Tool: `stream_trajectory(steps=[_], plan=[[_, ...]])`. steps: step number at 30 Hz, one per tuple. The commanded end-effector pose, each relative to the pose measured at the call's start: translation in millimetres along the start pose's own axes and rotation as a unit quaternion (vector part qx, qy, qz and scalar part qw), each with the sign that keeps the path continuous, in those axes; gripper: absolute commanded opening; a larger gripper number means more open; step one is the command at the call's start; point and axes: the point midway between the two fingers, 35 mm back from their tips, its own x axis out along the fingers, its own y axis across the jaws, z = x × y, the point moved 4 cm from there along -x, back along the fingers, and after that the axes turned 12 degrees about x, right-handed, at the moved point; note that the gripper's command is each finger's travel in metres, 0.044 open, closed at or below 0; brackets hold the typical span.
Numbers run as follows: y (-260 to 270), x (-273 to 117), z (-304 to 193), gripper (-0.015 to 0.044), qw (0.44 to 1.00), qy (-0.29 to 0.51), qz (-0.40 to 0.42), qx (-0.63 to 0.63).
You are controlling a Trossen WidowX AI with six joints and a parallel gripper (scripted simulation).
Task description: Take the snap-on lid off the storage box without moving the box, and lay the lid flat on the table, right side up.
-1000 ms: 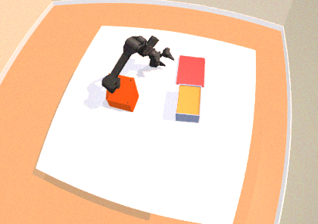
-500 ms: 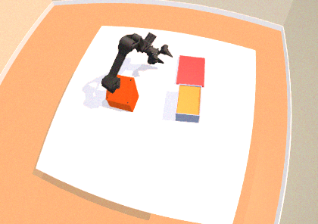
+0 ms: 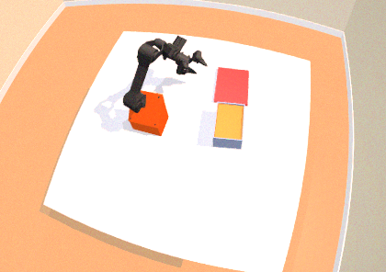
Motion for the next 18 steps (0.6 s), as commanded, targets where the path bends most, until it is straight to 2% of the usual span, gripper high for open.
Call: stream_trajectory(steps=[1, 18], plan=[[6.1, -9.6, -2.7, 0.0440, 1.000, 0.004, -0.001, 0.004], [5.6, -10.0, -1.0, 0.0440, 1.000, 0.004, -0.001, 0.004]])
